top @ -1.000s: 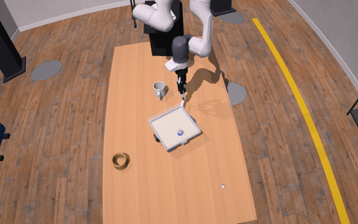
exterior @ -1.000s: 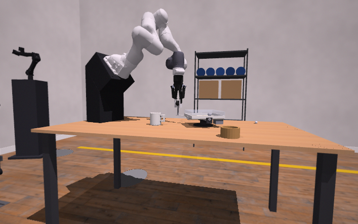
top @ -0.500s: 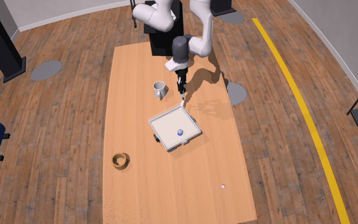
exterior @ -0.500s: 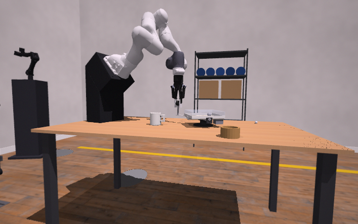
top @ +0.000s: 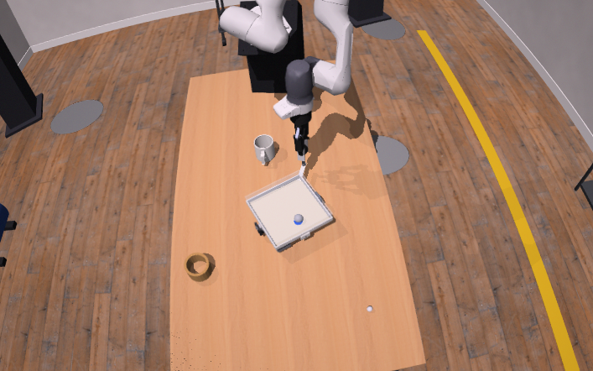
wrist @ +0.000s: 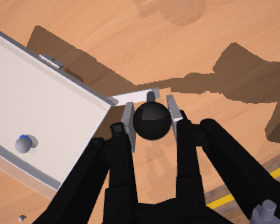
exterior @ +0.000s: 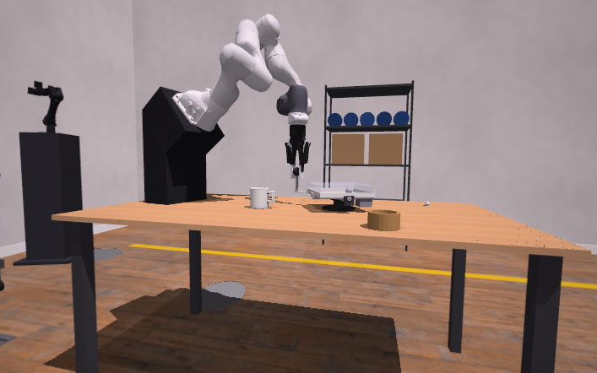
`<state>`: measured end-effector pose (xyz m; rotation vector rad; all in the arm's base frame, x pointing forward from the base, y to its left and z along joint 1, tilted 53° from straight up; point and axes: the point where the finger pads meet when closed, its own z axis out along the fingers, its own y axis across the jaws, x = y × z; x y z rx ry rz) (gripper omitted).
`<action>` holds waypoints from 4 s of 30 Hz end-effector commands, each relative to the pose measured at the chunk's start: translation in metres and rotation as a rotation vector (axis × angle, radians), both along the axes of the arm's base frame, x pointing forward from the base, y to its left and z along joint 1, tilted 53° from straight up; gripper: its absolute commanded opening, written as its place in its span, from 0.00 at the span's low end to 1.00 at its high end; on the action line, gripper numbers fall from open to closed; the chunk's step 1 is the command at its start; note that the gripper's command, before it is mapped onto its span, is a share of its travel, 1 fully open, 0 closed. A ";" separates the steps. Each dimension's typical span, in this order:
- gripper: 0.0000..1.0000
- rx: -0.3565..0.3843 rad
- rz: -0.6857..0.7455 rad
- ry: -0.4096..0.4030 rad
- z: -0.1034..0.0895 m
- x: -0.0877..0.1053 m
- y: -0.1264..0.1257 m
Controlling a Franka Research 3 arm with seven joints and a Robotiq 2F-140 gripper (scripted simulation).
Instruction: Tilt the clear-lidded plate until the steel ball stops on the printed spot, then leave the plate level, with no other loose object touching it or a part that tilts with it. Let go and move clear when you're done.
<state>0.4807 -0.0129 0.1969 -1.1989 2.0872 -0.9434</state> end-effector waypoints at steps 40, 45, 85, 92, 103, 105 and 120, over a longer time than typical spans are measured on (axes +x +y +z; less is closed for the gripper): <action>0.00 0.002 0.001 -0.002 -0.002 0.001 -0.001; 0.00 0.002 0.001 -0.002 -0.002 0.001 -0.001; 0.00 0.002 0.001 -0.002 -0.002 0.000 -0.001; 0.00 0.002 0.001 -0.002 -0.002 0.000 -0.001; 0.36 0.002 0.001 -0.002 -0.002 0.000 -0.001; 0.36 0.002 0.001 -0.002 -0.002 0.000 -0.001; 0.36 0.002 0.001 -0.002 -0.002 0.000 -0.001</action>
